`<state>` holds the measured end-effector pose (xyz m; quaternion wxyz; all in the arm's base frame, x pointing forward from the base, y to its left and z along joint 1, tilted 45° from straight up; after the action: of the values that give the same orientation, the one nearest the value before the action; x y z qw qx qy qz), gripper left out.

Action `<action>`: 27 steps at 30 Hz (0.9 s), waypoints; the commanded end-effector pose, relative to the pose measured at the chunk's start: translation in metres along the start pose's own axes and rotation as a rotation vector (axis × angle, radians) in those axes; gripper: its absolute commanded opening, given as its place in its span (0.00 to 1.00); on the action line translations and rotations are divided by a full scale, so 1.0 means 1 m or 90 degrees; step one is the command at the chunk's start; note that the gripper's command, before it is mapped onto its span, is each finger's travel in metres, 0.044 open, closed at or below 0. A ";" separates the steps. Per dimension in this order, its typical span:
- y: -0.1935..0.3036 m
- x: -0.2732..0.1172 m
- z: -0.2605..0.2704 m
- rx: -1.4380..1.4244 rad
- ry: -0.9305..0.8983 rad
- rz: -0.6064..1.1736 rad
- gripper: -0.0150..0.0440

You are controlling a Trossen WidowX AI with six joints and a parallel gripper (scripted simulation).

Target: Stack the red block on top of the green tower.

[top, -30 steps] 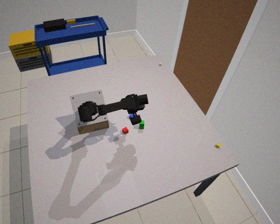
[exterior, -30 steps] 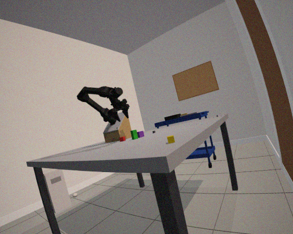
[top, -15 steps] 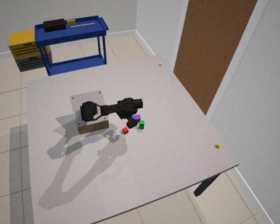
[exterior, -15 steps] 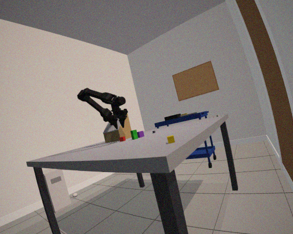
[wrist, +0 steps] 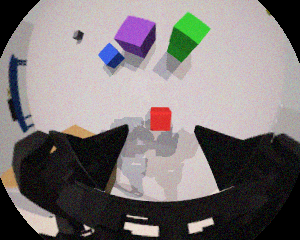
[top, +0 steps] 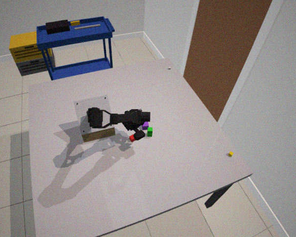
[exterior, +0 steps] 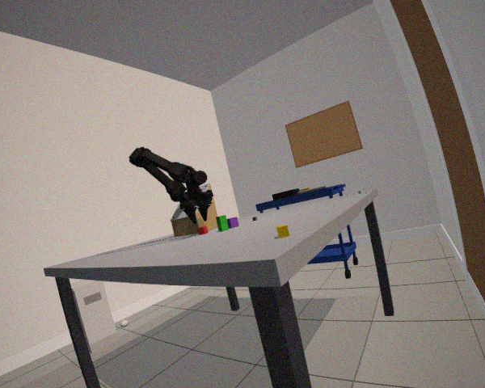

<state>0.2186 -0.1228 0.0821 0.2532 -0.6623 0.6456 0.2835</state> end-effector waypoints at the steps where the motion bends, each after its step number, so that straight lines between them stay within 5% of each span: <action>1: 0.001 0.006 0.001 -0.004 -0.001 -0.002 1.00; 27: 0.001 0.044 0.001 -0.004 0.000 -0.002 1.00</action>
<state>0.2205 -0.1500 0.0565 0.2531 -0.6646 0.6446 0.2808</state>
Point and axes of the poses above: the point midway between the two fingers, 35 mm back from their tips, its own x axis out along the fingers, its own z axis across the jaws, y = z × x, the point moved 5 cm from there along -x, back along the fingers, and after that the axes turned 14 degrees about x, right-handed, at the moved point
